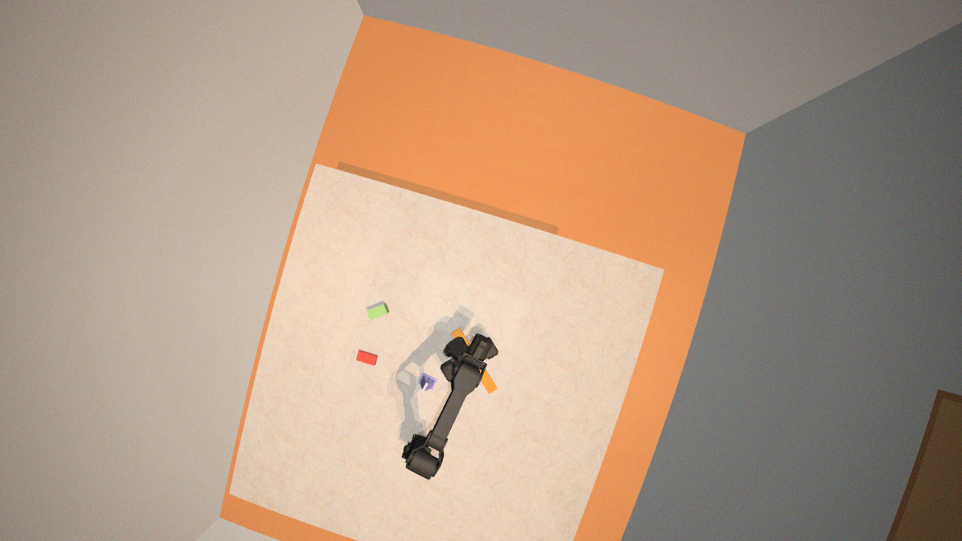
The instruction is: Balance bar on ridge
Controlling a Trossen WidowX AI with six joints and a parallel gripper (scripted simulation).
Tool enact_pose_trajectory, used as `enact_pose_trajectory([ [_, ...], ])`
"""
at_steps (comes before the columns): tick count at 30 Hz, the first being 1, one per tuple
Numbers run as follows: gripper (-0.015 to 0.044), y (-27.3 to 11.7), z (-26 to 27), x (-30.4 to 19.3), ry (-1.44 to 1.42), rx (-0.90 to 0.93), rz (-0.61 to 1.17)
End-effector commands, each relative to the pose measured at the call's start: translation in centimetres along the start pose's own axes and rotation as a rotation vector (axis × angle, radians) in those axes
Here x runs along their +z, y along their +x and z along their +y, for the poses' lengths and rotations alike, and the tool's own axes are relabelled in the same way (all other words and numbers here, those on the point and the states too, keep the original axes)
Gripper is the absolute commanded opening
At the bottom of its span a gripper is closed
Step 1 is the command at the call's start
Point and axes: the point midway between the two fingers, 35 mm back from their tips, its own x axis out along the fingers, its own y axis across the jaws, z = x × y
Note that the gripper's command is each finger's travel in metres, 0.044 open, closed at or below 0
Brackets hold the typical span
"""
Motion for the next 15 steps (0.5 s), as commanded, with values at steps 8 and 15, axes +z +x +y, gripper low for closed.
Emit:
enact_pose_trajectory([
  [8, 0.0157, 0.01, 0.01, 0.00, 0.000, 0.000, 0.000],
  [15, 0.0111, 0.01, 0.01, 0.00, 0.000, 0.000, 0.000],
])
